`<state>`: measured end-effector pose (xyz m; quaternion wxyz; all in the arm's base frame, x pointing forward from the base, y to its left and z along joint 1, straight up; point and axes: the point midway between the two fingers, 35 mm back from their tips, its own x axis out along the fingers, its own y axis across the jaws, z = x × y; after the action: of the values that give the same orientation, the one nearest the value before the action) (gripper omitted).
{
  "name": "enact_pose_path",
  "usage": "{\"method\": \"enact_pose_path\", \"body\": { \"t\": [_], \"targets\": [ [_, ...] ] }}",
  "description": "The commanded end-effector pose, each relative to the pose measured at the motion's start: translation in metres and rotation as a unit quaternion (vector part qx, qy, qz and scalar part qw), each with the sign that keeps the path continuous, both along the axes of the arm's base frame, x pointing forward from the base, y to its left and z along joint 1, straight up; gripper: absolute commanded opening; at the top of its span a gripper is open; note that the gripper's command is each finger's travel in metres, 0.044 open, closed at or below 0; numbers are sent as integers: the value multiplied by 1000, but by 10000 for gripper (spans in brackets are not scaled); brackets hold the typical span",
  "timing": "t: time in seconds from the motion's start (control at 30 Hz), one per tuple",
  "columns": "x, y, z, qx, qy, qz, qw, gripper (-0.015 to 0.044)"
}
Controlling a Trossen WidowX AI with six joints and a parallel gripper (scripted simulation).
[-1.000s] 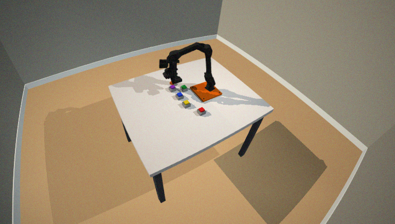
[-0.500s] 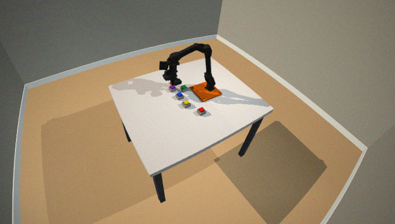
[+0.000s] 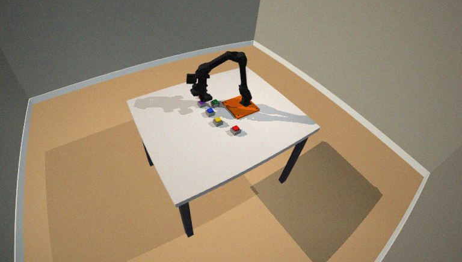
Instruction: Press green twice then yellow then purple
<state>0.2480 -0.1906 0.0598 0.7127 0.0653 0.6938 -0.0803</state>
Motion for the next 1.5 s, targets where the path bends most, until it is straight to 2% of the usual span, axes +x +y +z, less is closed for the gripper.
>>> {"method": "enact_pose_path", "body": {
  "t": [0.0, 0.33, 0.47, 0.6, 0.67, 0.87, 1.07, 1.23, 1.47],
  "targets": [
    [0, 0, -1, 1, 1, 3, 1000, 20],
    [0, 0, -1, 1, 1, 3, 1000, 20],
    [-1, 1, 31, 1, 1, 3, 1000, 20],
    [-1, 1, 33, 1, 1, 3, 1000, 20],
    [5, 9, 35, 1, 0, 3, 1000, 72],
    [47, 85, 49, 5, -2, 3, 1000, 230],
    [66, 173, 65, 9, -2, 3, 1000, 387],
    [61, 249, 77, 12, -2, 3, 1000, 400],
    [29, 338, 93, 16, -1, 3, 1000, 400]
  ]
}}
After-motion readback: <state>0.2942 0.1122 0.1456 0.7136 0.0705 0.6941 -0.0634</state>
